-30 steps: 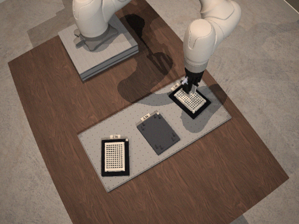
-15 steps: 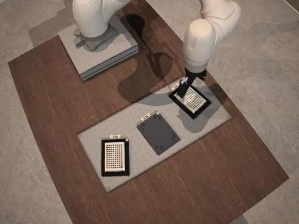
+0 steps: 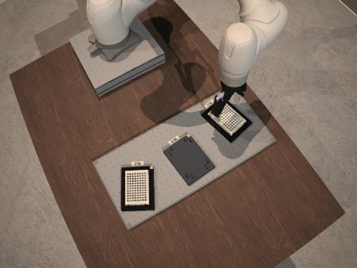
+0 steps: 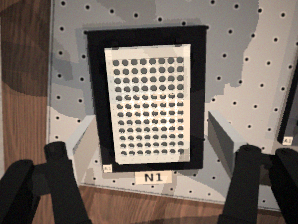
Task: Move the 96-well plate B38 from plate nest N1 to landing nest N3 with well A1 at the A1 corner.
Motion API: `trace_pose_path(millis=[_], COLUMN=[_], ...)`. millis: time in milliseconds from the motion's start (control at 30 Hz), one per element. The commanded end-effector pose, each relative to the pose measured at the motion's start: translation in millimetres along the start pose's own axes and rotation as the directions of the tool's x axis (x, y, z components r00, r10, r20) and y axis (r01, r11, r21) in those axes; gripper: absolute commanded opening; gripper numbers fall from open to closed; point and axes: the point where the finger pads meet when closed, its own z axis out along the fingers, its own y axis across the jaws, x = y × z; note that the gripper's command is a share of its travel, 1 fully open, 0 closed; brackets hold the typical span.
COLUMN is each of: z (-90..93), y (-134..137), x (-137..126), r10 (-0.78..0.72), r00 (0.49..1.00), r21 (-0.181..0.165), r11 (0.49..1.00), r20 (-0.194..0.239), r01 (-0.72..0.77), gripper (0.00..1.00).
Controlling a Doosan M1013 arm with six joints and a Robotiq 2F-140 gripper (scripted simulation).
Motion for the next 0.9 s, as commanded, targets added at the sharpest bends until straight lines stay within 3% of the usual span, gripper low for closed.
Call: trace_pose_path(millis=[0, 867], z=[1.8, 10.8], y=[-0.7, -1.0], x=[2.3, 2.6], r10=[0.000, 0.000], r00=[1.000, 1.000], r21=[-0.003, 0.001], r11=[1.000, 1.000], r20=[-0.002, -0.001], r01=[0.000, 0.000], gripper=[0.66, 0.66])
